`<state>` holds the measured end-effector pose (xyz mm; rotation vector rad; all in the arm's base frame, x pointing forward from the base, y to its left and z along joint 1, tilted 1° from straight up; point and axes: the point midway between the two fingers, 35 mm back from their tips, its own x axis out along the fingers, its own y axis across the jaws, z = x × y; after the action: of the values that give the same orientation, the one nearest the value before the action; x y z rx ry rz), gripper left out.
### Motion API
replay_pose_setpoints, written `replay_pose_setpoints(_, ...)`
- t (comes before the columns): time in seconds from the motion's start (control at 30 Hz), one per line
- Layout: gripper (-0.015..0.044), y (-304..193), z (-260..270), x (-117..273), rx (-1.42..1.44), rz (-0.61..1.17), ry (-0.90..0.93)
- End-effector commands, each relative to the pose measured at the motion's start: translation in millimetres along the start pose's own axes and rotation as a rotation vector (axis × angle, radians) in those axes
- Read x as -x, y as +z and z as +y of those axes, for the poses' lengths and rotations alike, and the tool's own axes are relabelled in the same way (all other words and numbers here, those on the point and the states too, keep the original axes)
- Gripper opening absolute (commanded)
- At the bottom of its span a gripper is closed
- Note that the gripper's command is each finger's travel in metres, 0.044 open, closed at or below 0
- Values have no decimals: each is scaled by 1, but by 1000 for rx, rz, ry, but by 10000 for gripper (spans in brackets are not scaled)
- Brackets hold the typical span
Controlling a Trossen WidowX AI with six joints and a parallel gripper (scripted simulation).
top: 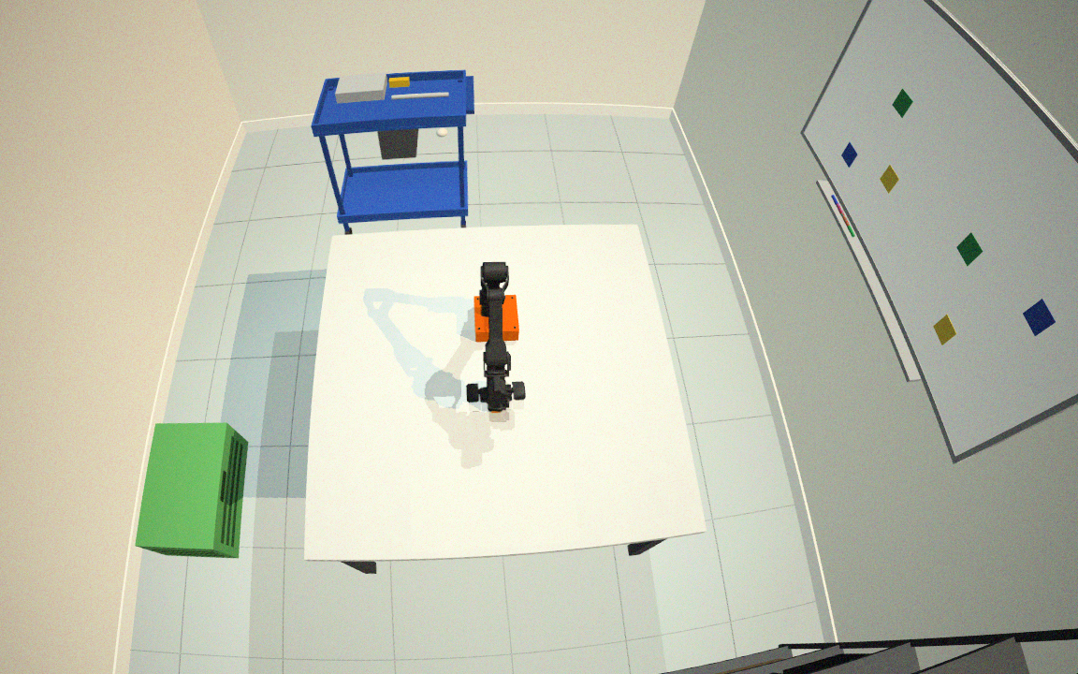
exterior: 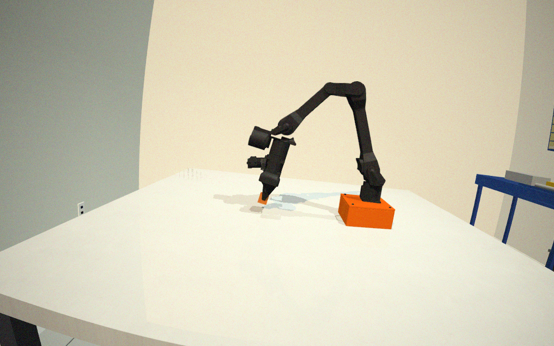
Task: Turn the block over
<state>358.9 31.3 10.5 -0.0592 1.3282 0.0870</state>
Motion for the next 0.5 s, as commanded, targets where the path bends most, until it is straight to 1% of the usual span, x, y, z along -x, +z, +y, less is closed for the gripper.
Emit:
replay_pose_setpoints(0.0, 0, -3, 1, -2, 1, -50, 6)
replay_pose_setpoints(0.47, 0, -8, 1, -1, 1, -269, 6)
